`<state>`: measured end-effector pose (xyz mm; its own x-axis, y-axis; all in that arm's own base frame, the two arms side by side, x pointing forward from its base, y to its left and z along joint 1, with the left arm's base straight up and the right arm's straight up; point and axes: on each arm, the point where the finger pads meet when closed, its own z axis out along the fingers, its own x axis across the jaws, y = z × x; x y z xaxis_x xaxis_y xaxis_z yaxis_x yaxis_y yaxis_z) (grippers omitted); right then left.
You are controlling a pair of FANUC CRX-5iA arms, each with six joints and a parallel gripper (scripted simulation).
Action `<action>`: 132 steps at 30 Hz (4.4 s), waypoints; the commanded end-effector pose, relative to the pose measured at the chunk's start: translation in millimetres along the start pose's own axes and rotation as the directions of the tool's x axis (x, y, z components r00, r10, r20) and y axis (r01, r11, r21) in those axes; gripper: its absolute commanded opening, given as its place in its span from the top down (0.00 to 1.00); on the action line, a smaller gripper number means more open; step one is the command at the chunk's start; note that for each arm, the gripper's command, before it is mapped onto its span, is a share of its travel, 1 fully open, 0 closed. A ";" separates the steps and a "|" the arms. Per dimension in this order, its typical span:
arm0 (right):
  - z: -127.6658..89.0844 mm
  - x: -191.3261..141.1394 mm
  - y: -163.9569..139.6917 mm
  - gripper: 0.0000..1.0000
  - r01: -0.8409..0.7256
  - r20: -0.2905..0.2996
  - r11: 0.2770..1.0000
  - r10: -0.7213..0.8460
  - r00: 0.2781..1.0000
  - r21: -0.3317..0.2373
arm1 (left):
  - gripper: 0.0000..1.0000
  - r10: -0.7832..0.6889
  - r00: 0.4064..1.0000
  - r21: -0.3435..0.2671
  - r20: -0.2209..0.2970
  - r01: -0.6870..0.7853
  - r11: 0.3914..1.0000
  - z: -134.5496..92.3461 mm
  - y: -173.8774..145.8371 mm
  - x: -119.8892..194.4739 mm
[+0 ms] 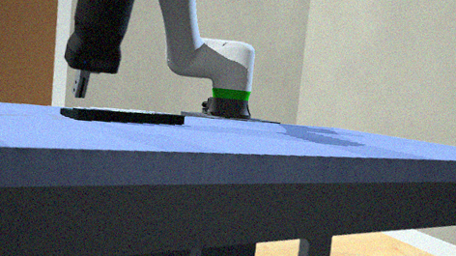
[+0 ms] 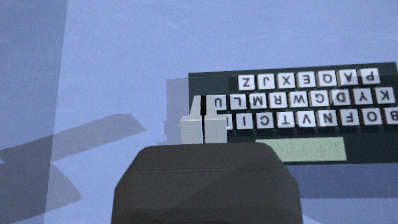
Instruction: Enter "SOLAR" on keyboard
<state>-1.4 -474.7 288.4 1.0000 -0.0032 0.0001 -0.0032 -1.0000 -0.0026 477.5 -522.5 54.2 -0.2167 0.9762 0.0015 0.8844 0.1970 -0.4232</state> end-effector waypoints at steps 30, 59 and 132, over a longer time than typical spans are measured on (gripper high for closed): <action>-1.3 -0.2 0.2 0.00 0.000 0.000 1.000 0.000 1.000 -0.003 | 1.00 0.002 1.000 -0.002 0.003 -0.002 1.000 11.6 6.0 -1.0; -1.3 -0.2 0.2 0.00 0.000 0.000 1.000 0.000 1.000 -0.003 | 1.00 0.002 1.000 -0.002 0.003 -0.002 1.000 14.4 7.3 -1.1; -1.3 -0.2 0.2 0.00 0.000 0.000 1.000 0.000 1.000 -0.003 | 1.00 0.001 1.000 -0.002 0.003 -0.001 1.000 12.4 6.5 148.4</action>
<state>-1.4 -474.7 288.4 1.0000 -0.0032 0.0001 -0.0032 -1.0000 -0.0026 445.4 -377.1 39.3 -0.2166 0.9763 0.0007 0.8846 0.1966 -0.4229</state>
